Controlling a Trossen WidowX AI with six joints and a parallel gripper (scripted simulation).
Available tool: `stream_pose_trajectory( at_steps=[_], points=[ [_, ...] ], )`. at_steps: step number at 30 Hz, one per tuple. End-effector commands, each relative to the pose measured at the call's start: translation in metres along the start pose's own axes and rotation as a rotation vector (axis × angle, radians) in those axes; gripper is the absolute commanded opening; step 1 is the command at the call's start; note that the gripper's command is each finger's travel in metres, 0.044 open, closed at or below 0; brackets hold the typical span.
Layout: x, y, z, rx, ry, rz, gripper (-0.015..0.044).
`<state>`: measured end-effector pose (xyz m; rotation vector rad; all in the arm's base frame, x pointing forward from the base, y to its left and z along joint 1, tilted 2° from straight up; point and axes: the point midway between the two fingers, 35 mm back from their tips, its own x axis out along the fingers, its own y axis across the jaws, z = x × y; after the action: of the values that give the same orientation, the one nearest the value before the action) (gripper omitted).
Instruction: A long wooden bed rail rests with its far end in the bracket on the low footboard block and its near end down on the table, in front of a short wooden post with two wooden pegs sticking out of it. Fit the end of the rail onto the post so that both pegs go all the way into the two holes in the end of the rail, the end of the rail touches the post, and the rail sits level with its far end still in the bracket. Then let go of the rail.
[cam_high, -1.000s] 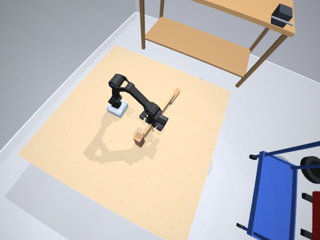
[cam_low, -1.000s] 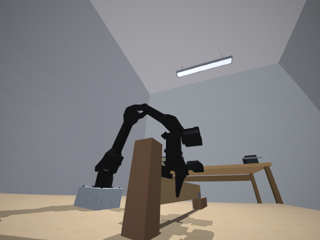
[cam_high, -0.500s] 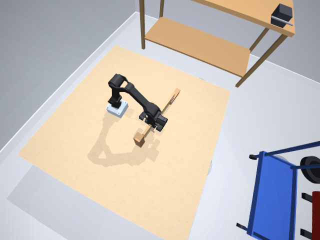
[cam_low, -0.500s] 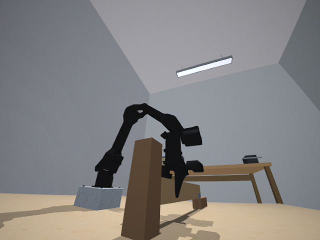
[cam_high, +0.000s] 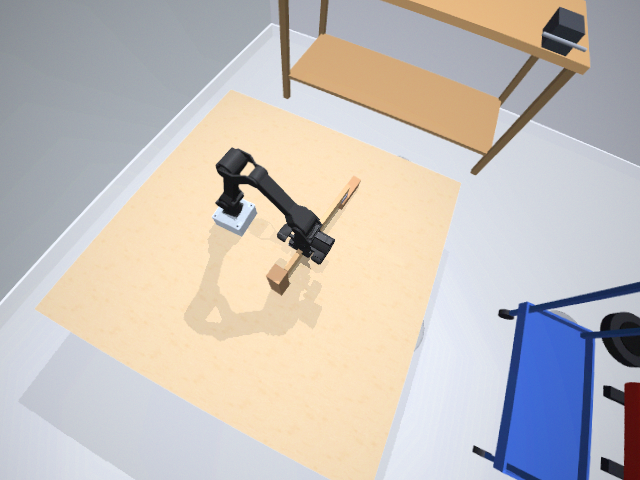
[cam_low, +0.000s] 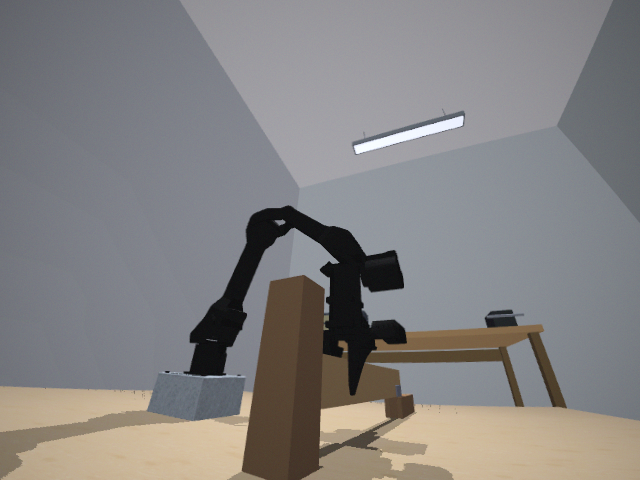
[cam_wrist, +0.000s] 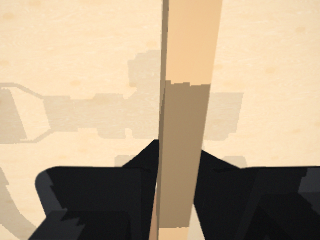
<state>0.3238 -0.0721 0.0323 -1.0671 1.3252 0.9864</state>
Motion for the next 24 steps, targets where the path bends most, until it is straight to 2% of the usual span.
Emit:
stream_pose_trajectory(
  at_steps=[1,24],
  points=[
    [-0.0024,-0.0007,-0.0023,-0.003,0.001,-0.004,0.0],
    [-0.0028,-0.0013,-0.0096,-0.003,0.001,-0.004,0.0]
  ],
)
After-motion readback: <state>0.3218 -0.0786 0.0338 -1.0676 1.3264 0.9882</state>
